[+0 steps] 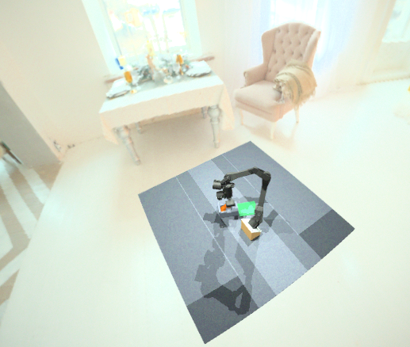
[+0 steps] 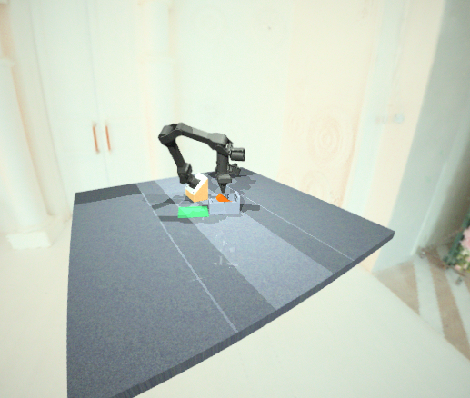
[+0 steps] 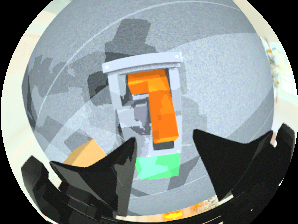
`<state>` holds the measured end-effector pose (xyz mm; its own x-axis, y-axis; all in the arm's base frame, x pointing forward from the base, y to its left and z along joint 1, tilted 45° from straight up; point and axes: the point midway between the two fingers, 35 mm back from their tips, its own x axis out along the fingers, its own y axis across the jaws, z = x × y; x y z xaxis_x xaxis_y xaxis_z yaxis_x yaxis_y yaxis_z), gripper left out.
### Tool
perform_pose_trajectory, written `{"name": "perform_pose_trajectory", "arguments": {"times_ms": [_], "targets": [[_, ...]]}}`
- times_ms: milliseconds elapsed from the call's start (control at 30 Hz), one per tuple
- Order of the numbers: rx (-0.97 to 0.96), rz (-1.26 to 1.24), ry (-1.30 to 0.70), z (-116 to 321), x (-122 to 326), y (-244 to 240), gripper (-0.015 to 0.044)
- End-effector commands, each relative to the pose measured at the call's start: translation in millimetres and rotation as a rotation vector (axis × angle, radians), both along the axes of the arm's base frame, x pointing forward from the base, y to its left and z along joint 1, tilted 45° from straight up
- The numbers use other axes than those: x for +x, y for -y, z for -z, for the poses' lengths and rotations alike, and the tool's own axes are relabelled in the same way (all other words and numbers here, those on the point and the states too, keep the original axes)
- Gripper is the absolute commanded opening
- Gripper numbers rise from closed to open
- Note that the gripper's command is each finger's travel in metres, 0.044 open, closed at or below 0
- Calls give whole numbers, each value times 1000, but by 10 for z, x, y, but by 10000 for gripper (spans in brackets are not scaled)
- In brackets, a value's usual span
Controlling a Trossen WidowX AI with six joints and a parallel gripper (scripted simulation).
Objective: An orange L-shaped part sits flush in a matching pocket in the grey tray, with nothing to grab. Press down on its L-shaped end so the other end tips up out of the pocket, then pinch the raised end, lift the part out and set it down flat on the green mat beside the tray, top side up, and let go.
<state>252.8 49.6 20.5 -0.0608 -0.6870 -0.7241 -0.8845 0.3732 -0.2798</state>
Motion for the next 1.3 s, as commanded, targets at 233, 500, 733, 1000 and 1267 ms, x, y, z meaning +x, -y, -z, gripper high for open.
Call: {"name": "perform_pose_trajectory", "arguments": {"times_ms": [233, 500, 733, 1000, 1267], "targets": [[-4, -3, -1, 127, -4, 130, 280], [-4, -3, 0, 220, -12, 221, 280], [-5, -3, 0, 298, -25, 301, 280], [0, 0, 5, 309, -22, 313, 227], [0, 0, 5, 309, -22, 313, 115]]}}
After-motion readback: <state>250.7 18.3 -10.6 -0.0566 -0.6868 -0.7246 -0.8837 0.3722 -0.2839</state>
